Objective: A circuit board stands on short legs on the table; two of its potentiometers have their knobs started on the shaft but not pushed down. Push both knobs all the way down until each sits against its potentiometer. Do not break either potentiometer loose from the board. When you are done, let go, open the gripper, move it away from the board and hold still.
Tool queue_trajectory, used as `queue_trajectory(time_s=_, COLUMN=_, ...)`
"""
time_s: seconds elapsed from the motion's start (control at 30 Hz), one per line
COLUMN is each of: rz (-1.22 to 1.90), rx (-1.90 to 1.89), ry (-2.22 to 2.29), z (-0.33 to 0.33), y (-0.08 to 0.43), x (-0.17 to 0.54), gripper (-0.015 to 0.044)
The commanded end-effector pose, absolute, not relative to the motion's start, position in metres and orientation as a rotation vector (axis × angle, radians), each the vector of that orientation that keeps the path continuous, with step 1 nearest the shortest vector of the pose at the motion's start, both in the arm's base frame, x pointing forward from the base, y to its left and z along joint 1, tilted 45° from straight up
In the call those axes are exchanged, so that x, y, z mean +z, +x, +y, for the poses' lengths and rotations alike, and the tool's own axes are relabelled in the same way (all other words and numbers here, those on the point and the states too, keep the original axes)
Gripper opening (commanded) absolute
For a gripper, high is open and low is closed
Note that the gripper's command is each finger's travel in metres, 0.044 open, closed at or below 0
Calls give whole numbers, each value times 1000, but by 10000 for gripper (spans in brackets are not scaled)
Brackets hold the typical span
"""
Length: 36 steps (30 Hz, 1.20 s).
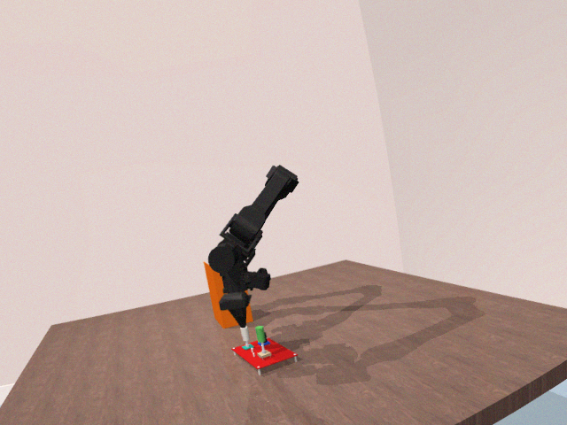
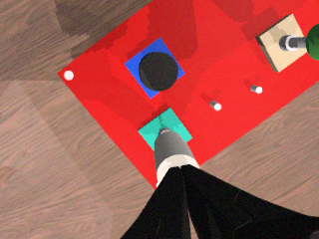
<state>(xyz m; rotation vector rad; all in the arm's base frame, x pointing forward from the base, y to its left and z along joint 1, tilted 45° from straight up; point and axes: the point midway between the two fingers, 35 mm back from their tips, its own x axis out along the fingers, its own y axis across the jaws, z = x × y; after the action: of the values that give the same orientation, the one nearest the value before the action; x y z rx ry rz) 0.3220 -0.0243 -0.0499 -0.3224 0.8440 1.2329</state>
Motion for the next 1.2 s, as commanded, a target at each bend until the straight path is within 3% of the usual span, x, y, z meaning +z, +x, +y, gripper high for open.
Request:
queue_trajectory(time_s=0.0, rz=840, rx=1252, ry=-327, z=-14, y=324, x=-58, gripper=0)
queue_trajectory(time_s=1.17, rz=840, rx=1252, ry=-327, z=-11, y=324, x=-61, gripper=0)
